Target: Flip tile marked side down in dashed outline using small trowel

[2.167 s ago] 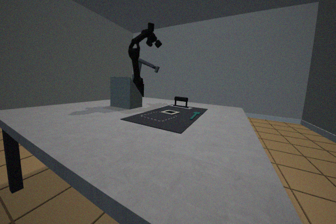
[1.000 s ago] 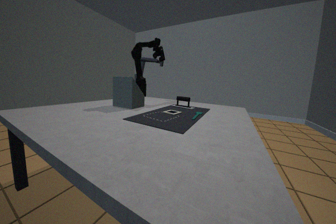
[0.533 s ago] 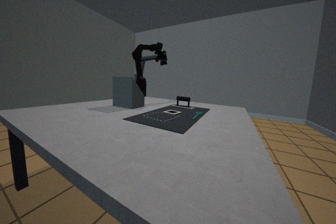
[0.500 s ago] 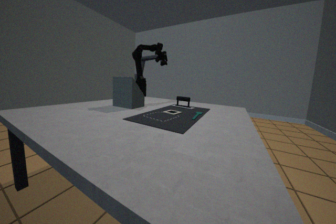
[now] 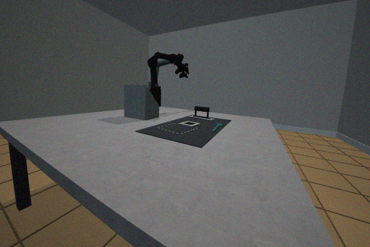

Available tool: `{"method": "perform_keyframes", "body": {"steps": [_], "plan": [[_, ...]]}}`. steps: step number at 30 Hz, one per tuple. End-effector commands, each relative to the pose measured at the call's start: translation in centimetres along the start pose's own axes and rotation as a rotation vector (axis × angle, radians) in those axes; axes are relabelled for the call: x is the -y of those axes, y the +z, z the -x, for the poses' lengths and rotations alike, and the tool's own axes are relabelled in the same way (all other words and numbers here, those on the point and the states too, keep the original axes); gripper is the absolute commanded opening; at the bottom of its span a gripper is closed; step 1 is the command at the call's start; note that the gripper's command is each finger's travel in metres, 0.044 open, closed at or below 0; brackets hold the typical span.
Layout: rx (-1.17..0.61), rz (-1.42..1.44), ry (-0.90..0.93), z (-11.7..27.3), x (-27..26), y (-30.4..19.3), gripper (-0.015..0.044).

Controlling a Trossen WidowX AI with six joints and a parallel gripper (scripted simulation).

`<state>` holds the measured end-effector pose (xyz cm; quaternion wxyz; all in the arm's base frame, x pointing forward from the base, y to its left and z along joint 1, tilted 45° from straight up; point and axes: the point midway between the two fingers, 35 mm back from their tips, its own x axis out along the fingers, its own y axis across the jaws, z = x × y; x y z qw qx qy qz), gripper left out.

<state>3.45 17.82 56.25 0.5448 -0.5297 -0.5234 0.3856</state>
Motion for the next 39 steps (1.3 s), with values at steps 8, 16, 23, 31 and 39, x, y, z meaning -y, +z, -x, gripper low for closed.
{"method": "perform_keyframes", "body": {"steps": [8, 16, 23, 31, 39], "plan": [[-0.089, -0.146, 0.111, -3.1, -3.3, -2.4, 0.0270], [-0.148, -0.246, 0.175, -4.8, -5.6, -4.1, 0.0270], [-0.191, -0.351, 0.225, -6.4, -7.7, -5.8, 0.0270], [-0.240, -0.340, 0.272, -6.7, -9.4, -7.4, 0.0270], [-0.290, -0.448, 0.338, -7.4, -11.9, -9.2, 0.0270]]}}
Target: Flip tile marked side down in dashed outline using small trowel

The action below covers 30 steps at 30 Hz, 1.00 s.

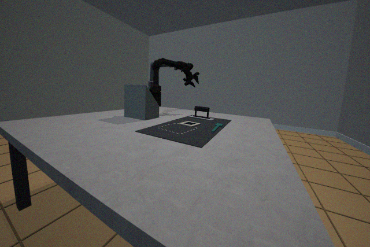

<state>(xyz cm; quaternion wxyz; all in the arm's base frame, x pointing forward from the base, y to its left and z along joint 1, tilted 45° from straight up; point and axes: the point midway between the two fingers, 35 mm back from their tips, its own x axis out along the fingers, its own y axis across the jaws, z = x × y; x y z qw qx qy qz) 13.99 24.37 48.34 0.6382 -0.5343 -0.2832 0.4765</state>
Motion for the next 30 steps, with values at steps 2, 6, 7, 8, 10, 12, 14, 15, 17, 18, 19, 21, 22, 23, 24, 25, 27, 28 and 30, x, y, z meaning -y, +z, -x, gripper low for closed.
{"method": "perform_keyframes", "body": {"steps": [2, 6, 7, 8, 10, 12, 14, 15, 17, 18, 19, 21, 22, 23, 24, 25, 27, 28, 30], "plan": [[-0.032, -0.115, 0.076, -2.0, -1.5, -1.7, 0.0270], [-0.059, -0.215, 0.120, -3.1, -2.4, -3.0, 0.0270], [-0.068, -0.241, 0.132, -3.4, -2.7, -3.4, 0.0270], [-0.077, -0.266, 0.143, -3.7, -2.9, -3.8, 0.0270], [-0.094, -0.318, 0.164, -4.2, -3.5, -4.6, 0.0270], [-0.113, -0.371, 0.184, -4.7, -4.0, -5.4, 0.0270], [-0.132, -0.424, 0.204, -5.2, -4.5, -6.2, 0.0270], [-0.142, -0.451, 0.214, -5.4, -4.8, -6.6, 0.0270], [-0.157, -0.505, 0.232, -5.8, -5.2, -7.2, 0.0270], [-0.165, -0.533, 0.240, -6.0, -5.5, -7.6, 0.0270], [-0.173, -0.560, 0.249, -6.1, -5.7, -7.9, 0.0270], [-0.190, -0.616, 0.265, -6.5, -6.2, -8.5, 0.0270], [-0.198, -0.643, 0.274, -6.6, -6.5, -8.8, 0.0270], [-0.207, -0.671, 0.281, -6.8, -6.7, -9.1, 0.0270], [-0.216, -0.700, 0.289, -6.9, -7.0, -9.5, 0.0270], [-0.225, -0.728, 0.297, -7.1, -7.2, -9.8, 0.0270], [-0.250, -0.783, 0.305, -7.3, -7.7, -10.7, 0.0270], [-0.261, -0.807, 0.308, -7.4, -7.9, -11.1, 0.0270], [-0.276, -0.840, 0.312, -7.6, -8.2, -11.6, 0.0270]]}}
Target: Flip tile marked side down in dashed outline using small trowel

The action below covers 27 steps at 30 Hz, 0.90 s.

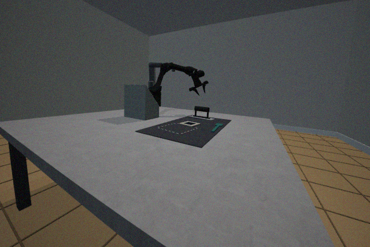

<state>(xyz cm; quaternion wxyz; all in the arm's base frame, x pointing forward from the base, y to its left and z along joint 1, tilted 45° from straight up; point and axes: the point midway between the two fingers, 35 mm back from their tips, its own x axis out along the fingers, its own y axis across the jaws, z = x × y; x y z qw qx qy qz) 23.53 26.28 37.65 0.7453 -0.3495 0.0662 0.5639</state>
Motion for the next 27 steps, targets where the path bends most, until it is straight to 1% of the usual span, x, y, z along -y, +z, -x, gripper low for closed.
{"method": "perform_keyframes", "body": {"steps": [1, 15, 27], "plan": [[-0.034, -0.102, 0.028, -1.1, 0.3, -1.5, 0.0270], [-0.152, -0.522, 0.103, -3.9, 1.2, -6.9, 0.0270], [-0.247, -0.893, 0.155, -5.5, 1.5, -11.0, 0.0270]]}}
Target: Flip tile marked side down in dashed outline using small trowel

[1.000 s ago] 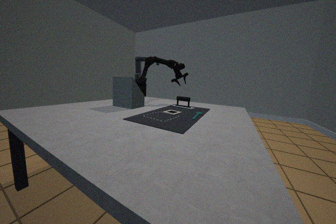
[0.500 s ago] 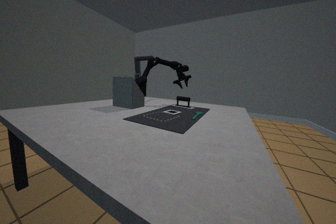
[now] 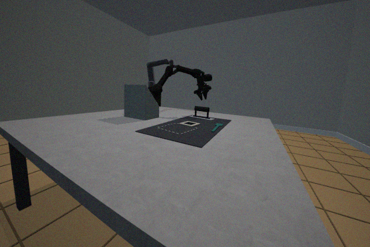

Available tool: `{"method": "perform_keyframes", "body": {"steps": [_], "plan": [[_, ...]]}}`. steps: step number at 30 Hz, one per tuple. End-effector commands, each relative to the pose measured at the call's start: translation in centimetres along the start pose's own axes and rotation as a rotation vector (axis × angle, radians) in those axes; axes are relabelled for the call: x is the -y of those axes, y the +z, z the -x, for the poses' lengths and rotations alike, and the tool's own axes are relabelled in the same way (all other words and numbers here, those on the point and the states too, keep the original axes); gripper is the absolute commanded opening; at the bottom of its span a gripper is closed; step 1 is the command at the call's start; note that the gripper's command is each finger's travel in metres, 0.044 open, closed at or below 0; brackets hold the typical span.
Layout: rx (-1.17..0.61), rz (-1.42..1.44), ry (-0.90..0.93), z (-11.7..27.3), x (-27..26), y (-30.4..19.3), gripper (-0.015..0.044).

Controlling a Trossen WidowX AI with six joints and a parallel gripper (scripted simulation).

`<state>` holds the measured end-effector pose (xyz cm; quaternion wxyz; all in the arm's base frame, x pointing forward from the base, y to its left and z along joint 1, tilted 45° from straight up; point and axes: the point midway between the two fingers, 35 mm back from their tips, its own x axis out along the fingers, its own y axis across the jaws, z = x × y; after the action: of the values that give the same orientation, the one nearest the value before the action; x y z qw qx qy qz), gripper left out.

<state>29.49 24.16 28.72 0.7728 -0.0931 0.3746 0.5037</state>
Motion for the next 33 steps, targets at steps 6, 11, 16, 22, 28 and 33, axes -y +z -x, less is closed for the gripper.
{"method": "perform_keyframes", "body": {"steps": [6, 11, 16, 22, 28, 33], "plan": [[-0.078, -0.305, 0.044, -1.7, 2.5, -2.0, 0.0270], [-0.114, -0.466, 0.061, -2.3, 3.7, -3.0, 0.0270], [-0.150, -0.629, 0.075, -2.8, 4.9, -4.0, 0.0270], [-0.192, -0.826, 0.091, -3.4, 6.3, -5.3, 0.0270], [-0.233, -1.026, 0.105, -3.8, 7.6, -6.5, 0.0270], [-0.250, -1.108, 0.110, -4.0, 8.1, -7.1, 0.0270]]}}
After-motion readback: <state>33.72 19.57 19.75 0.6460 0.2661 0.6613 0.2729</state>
